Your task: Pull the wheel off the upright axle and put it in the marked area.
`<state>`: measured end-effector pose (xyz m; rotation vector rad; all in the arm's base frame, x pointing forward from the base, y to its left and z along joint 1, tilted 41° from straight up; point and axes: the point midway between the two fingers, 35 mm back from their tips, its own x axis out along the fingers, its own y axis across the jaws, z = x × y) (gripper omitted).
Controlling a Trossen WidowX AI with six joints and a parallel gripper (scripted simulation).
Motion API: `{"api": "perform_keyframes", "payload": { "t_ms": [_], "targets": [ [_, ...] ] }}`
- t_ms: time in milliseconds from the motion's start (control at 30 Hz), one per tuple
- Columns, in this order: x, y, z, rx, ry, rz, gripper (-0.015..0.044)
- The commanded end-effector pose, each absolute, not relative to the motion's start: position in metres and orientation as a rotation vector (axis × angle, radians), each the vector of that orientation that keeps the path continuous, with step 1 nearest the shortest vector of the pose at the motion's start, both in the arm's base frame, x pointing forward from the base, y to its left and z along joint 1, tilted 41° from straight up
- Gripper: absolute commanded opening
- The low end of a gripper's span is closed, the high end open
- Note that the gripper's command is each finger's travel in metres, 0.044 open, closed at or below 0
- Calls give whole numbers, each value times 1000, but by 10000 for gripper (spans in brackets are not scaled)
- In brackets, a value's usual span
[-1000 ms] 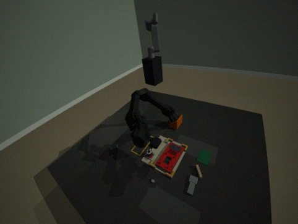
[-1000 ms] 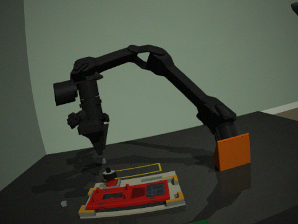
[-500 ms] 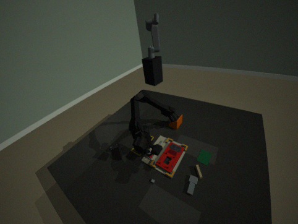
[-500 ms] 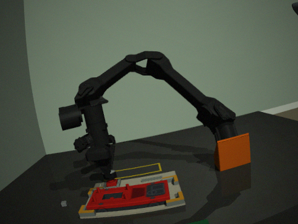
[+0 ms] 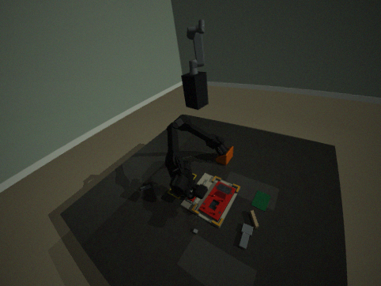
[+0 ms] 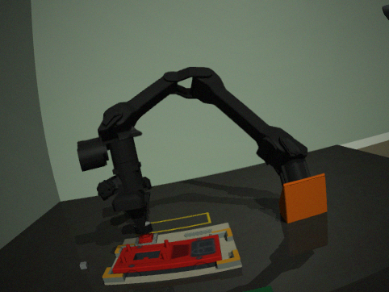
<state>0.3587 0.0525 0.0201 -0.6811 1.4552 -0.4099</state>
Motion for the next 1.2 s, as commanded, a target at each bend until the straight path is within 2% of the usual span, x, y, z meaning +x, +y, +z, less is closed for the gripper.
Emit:
{"api": "perform_keyframes", "payload": {
  "t_ms": [0, 100, 133, 1167],
  "targets": [
    [359, 53, 21, -680, 1456, -411, 89],
    [359, 53, 21, -680, 1455, -411, 10],
    [359, 53, 21, -680, 1455, -411, 0],
    [358, 60, 29, -683, 1454, -409, 0]
  ]
}}
